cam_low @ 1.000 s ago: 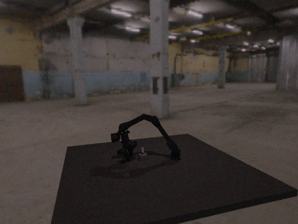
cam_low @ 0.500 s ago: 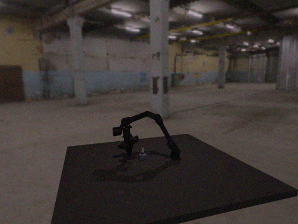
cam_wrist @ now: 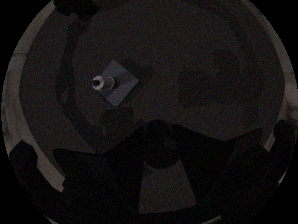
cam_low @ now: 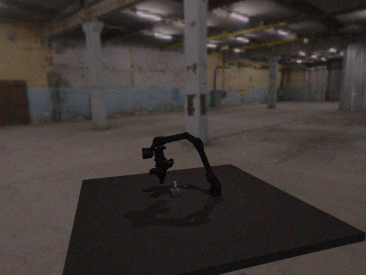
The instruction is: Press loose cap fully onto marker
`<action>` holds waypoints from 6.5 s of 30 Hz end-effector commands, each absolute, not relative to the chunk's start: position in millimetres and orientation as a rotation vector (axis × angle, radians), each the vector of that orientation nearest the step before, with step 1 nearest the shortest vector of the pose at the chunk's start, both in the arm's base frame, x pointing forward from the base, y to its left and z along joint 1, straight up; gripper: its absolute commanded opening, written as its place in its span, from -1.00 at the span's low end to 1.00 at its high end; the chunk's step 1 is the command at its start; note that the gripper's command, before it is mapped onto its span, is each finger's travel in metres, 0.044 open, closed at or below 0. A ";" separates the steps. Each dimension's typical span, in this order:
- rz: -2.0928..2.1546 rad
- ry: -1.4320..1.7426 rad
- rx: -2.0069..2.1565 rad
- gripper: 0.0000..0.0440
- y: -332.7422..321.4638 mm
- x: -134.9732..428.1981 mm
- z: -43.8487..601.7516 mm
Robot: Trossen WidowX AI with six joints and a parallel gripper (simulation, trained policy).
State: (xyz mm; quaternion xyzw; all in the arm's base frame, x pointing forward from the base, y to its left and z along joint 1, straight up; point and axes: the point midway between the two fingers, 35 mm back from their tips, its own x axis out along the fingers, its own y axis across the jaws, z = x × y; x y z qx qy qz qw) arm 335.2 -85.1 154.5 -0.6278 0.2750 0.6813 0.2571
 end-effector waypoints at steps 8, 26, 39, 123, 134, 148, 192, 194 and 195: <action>1.890 0.720 -1.681 -0.98 -86.4 302.7 174.3; 1.903 0.695 -1.679 -1.00 -88.4 269.6 179.1; 1.929 0.678 -1.670 -1.00 -87.1 252.7 175.7; 2.085 0.489 -1.761 -0.68 -96.0 236.1 88.4; 2.105 0.466 -1.799 -0.61 -99.0 235.0 85.3; 2.116 0.453 -1.817 -0.50 -100.4 234.5 84.6; 2.026 0.377 -1.975 1.00 -90.3 225.0 127.9; 2.011 0.381 -1.989 1.00 -90.8 224.9 134.2; 2.004 0.384 -1.996 1.00 -91.0 224.7 137.2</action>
